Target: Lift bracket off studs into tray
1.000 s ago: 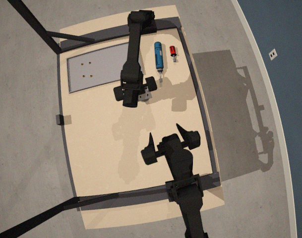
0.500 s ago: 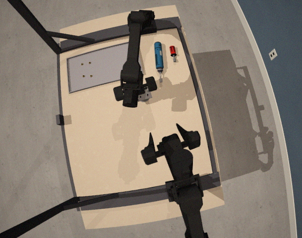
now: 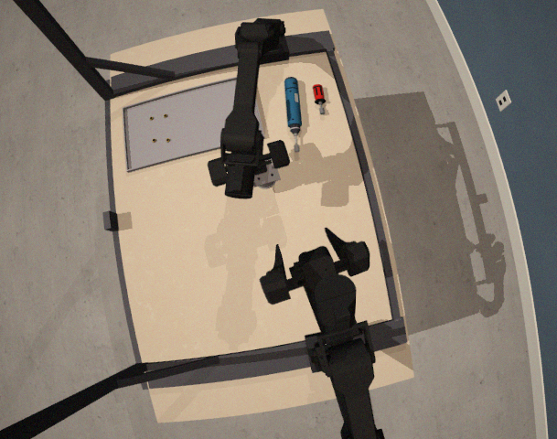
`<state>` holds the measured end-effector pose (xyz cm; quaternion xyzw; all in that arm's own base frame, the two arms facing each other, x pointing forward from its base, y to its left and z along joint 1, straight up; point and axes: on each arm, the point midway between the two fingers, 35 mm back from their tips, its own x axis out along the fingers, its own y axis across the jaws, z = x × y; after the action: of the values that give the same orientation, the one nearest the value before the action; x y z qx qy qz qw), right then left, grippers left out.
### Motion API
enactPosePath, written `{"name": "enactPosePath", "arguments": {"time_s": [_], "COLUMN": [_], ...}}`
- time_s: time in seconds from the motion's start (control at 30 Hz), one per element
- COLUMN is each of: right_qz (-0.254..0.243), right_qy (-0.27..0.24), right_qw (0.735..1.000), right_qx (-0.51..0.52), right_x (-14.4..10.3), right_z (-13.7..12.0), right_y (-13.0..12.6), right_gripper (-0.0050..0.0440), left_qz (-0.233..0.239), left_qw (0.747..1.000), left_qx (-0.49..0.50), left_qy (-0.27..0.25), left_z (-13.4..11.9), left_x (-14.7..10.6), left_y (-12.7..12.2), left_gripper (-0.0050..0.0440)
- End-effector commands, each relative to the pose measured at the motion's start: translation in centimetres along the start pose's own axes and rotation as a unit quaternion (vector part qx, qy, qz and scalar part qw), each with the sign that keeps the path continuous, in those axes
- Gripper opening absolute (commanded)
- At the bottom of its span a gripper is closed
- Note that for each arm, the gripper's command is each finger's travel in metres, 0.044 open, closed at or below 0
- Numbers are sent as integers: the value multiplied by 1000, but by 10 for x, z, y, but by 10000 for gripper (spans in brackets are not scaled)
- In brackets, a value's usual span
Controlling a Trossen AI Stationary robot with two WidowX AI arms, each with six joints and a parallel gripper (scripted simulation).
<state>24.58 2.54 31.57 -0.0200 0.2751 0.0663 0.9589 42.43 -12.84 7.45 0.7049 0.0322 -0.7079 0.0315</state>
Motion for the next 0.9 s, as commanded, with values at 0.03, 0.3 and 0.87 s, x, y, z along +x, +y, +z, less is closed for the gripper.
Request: {"name": "enactPosePath", "arguments": {"time_s": [0.03, 0.3, 0.87], "right_qz": [0, 0, 0], "right_qy": [-8, -8, -8], "right_qw": [1000, 1000, 1000], "right_qx": [0, 0, 0], "right_x": [-4, -4, -4], "right_z": [4, 4, 4], "right_y": [0, 0, 0], "right_gripper": [440, 440, 440], "left_qz": [11, 8, 8], "left_qw": [1000, 1000, 1000], "left_qx": [3, 3, 3], "left_qy": [29, 19, 21], "left_z": [-3, 4, 0], "left_x": [-33, -28, -42], "left_y": [1, -2, 0], "left_gripper": [-50, -50, -50]}}
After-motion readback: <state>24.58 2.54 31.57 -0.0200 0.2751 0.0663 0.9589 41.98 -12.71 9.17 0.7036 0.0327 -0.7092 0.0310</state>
